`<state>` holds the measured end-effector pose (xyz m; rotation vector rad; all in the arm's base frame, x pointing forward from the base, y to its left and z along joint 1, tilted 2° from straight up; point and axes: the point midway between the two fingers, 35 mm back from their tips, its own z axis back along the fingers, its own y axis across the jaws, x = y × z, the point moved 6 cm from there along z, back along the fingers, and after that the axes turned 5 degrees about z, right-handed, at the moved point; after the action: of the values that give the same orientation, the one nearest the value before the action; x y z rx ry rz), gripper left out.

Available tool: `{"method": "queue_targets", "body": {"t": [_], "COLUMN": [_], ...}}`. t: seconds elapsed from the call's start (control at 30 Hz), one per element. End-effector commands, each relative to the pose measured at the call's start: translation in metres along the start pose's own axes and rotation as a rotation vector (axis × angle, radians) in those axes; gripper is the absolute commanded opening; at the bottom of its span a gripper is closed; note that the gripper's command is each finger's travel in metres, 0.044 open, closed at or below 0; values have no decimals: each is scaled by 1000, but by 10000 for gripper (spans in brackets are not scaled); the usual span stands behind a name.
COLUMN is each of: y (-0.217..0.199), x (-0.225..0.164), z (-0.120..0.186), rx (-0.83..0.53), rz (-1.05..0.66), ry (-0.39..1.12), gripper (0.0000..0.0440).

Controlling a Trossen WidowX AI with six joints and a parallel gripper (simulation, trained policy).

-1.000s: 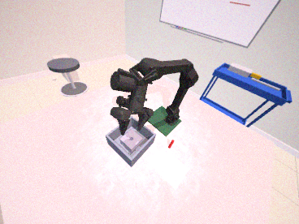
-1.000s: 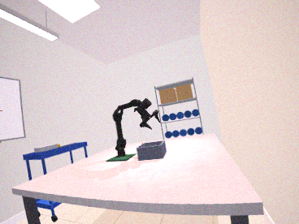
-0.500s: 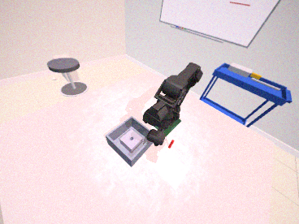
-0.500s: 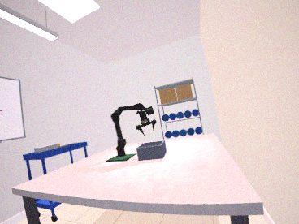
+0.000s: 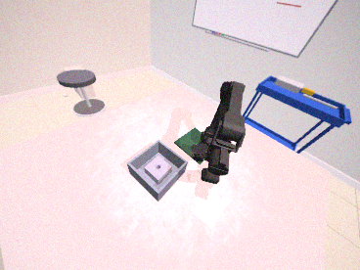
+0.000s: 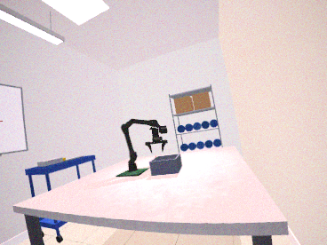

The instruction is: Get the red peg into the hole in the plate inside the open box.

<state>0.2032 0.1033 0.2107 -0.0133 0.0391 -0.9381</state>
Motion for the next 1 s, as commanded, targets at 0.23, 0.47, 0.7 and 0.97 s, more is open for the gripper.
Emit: {"method": "queue_targets", "body": {"t": [0.23, 0.47, 0.7, 0.97], "y": [-1, 0, -1, -2], "x": [-30, -36, -37, -35], "z": [-52, -85, -107, -118], "rx": [-28, -9, -17, -59], "rz": [99, 139, 188, 206], "ry": [-82, -132, -157, -153], "gripper": [440, 432, 355, 145]}}
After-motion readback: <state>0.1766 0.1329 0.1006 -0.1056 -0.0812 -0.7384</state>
